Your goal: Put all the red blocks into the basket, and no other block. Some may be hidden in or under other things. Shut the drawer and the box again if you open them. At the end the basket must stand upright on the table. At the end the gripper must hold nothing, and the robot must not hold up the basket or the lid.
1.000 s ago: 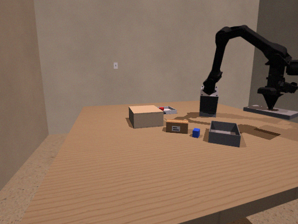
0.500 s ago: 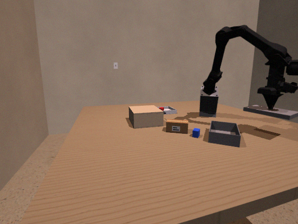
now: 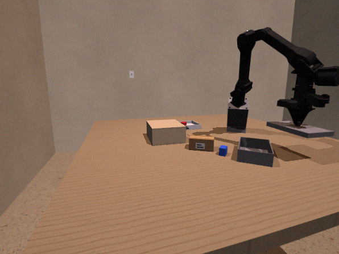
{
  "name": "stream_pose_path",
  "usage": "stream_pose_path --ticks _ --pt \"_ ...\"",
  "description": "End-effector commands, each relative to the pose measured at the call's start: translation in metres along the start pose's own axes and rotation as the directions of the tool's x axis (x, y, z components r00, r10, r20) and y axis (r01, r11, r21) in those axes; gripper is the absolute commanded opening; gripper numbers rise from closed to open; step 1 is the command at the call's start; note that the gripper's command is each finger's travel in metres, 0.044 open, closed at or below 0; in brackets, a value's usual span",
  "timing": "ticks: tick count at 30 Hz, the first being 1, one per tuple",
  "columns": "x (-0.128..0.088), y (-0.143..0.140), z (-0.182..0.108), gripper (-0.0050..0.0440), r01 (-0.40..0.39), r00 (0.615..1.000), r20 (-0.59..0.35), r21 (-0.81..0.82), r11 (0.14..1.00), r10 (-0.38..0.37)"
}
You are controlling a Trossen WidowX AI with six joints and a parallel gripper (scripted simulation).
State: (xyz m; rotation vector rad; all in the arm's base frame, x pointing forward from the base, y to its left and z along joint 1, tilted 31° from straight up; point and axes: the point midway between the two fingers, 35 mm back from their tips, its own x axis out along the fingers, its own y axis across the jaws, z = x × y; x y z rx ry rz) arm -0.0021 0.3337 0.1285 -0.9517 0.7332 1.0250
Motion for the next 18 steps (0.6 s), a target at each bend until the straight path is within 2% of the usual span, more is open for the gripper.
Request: stream_pose_path --ticks 1,2,4,7,9,11,13,14,17,18 --pt "-0.006 -0.02 0.001 0.0 -0.018 1.0 0.016 0.12 0.993 0.016" --pt "-0.005 -0.03 0.001 0.0 -0.018 1.0 0.016 0.127 0.992 0.016" --pt "-0.005 -0.05 0.0 0.0 -0.02 1.0 0.016 0.258 0.966 0.016" --pt "-0.005 -0.072 -0.002 0.0 -0.02 1.0 0.016 0.264 0.964 0.016" --pt "-0.004 -0.091 -0.006 0.0 -0.021 1.0 0.016 0.39 0.921 0.016" --pt "-0.004 -0.107 -0.009 0.0 -0.021 1.0 0.016 0.396 0.918 0.016" --pt "-0.004 -0.126 -0.014 0.0 -0.022 1.0 0.016 0.515 0.857 0.016" --pt "-0.003 -0.135 -0.017 0.0 -0.022 1.0 0.016 0.52 0.854 0.016" --pt "-0.003 -0.141 -0.019 0.0 -0.022 1.0 0.016 0.52 0.854 0.016" --pt "-0.003 -0.15 -0.023 0.0 -0.023 1.0 0.016 0.576 0.817 0.016"
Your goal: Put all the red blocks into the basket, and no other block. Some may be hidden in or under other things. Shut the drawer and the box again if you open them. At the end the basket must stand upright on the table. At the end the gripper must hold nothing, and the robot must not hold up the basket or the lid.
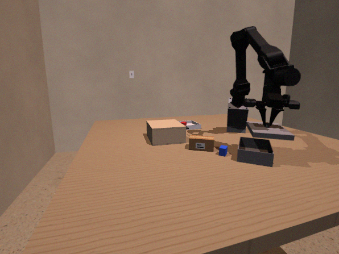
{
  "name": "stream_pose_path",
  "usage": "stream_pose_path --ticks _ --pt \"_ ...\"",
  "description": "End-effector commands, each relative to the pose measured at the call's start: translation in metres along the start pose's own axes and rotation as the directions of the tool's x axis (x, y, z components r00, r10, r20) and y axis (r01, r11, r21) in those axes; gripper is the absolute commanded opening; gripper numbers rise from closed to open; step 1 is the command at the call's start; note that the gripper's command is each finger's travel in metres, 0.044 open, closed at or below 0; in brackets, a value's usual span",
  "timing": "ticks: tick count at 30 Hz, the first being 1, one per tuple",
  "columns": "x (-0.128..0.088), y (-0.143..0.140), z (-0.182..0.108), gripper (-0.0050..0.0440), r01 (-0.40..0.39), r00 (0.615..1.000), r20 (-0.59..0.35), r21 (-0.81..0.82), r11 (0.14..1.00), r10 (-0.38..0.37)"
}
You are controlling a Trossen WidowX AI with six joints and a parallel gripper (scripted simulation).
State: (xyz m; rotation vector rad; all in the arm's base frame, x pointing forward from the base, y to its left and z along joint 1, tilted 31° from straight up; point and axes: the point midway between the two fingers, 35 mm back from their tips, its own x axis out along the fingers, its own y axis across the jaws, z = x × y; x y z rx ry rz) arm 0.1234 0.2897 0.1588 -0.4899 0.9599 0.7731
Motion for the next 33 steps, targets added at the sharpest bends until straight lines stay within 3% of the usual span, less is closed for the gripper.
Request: stream_pose_path --ticks 1,3,16,22,33 --pt "-0.006 -0.025 0.005 0.0 -0.018 1.0 0.019 0.145 0.989 0.015" --pt "-0.006 -0.04 0.008 0.0 -0.018 1.0 0.019 0.152 0.988 0.015" --pt "-0.006 -0.04 0.008 0.0 -0.018 1.0 0.019 0.152 0.988 0.015" --pt "0.032 -0.039 0.008 0.0 -0.018 1.0 0.019 0.152 0.988 0.015" --pt "0.032 -0.039 0.008 0.0 -0.018 1.0 0.019 0.152 0.988 0.015"
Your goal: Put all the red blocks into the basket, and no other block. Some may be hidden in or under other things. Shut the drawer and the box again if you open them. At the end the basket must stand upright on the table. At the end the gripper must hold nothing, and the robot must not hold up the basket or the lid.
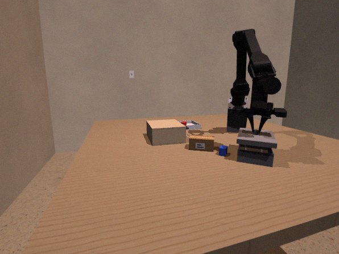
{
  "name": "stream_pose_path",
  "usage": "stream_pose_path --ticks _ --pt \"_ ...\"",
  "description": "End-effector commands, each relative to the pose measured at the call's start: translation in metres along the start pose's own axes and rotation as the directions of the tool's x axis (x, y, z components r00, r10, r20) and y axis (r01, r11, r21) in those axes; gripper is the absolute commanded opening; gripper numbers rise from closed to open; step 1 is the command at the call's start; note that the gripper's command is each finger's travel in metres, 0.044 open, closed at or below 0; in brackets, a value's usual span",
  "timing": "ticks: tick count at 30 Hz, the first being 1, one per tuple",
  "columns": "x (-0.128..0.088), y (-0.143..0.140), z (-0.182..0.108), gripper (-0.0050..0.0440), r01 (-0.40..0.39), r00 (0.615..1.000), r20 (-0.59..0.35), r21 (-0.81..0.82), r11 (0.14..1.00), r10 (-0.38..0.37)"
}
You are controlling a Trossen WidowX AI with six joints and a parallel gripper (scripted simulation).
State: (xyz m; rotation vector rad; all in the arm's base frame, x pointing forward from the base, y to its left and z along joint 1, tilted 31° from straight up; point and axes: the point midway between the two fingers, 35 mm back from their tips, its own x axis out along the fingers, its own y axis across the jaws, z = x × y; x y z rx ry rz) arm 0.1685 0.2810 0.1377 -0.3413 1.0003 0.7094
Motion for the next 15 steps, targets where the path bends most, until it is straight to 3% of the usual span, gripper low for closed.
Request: stream_pose_path --ticks 1,15 --pt "0.001 0.0 0.0 0.0 -0.001 1.0 0.0 -0.002 1.0 0.001" --pt "0.026 0.0 -0.005 0.0 -0.001 1.0 0.0 -0.012 1.0 0.001"
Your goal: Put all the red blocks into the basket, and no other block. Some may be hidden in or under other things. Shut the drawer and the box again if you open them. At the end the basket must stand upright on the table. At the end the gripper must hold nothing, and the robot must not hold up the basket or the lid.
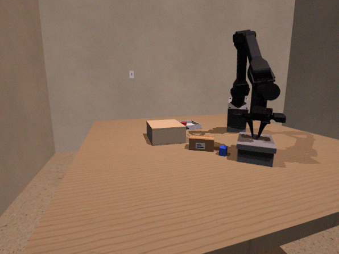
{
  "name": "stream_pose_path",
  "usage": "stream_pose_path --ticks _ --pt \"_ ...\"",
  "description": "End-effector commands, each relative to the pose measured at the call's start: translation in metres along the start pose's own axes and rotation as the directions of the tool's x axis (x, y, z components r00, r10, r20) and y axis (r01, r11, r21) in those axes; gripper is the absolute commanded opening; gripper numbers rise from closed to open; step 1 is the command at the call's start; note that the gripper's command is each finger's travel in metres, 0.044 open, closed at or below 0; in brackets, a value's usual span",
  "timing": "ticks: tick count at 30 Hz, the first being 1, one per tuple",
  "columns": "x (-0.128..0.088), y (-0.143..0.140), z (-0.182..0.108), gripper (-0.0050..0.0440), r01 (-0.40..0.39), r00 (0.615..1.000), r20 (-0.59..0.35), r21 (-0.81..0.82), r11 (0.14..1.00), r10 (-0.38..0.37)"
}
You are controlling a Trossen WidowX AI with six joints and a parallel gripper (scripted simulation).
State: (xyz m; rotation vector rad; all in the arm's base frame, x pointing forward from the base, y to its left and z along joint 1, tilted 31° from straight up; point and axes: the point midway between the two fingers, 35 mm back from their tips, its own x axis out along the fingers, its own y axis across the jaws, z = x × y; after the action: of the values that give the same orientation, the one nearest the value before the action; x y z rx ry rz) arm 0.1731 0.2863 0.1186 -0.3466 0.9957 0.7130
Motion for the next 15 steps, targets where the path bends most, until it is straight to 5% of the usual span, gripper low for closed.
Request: stream_pose_path --ticks 1,15 --pt "0.0061 0.0005 -0.0015 0.0 -0.002 1.0 -0.002 -0.005 1.0 0.002" --pt "0.0101 0.0005 -0.0013 0.0 -0.002 1.0 -0.002 -0.004 1.0 0.002"
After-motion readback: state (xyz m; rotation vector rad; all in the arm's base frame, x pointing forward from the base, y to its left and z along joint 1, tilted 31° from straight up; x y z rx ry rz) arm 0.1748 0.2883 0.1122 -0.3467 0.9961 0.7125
